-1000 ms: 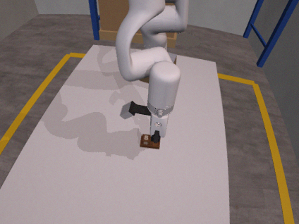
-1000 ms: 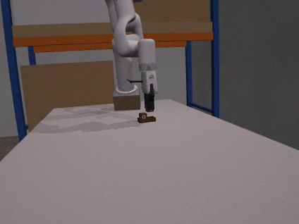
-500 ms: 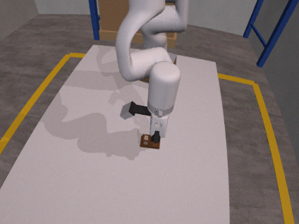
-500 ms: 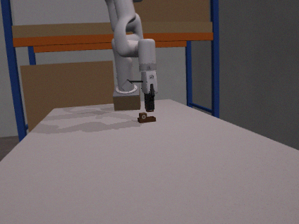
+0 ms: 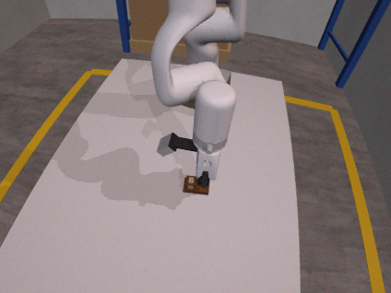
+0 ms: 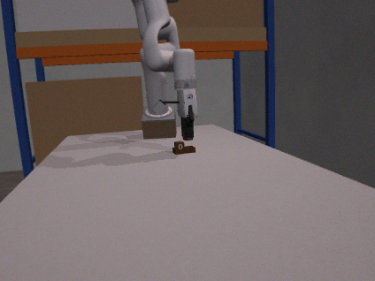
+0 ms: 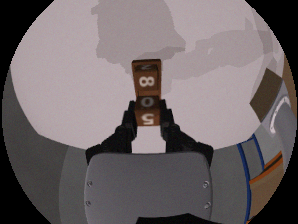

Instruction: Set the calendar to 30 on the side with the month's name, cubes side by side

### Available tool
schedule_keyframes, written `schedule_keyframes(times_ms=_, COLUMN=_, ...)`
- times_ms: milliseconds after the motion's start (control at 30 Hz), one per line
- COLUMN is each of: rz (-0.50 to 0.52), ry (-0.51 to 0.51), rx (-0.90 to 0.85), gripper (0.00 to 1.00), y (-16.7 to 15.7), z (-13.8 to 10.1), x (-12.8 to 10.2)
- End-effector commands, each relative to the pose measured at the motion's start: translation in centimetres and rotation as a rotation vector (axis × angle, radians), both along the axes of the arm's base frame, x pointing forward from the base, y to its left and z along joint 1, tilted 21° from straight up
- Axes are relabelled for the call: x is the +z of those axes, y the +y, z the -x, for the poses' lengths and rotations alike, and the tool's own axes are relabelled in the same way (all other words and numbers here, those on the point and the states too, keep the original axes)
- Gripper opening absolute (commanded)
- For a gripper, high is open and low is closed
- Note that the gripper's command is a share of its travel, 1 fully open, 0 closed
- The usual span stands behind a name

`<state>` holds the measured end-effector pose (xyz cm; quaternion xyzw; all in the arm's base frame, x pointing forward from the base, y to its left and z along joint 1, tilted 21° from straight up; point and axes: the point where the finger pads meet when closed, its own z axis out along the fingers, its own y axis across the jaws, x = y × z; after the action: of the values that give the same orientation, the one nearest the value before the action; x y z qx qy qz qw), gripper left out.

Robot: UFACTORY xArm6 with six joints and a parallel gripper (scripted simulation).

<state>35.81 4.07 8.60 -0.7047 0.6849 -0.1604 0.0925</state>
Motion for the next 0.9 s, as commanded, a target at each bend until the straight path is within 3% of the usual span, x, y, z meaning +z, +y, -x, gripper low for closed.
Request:
schedule_keyframes(times_ms=0, rz=0.000, ry=-0.003, rx=0.000, gripper=0.27, y=0.0, z=-0.1, x=0.0)
schedule_keyframes(times_ms=867, rz=0.000, ry=-0.003, rx=0.000, gripper=0.27, y=-0.1, z=-0.7, x=-1.5)
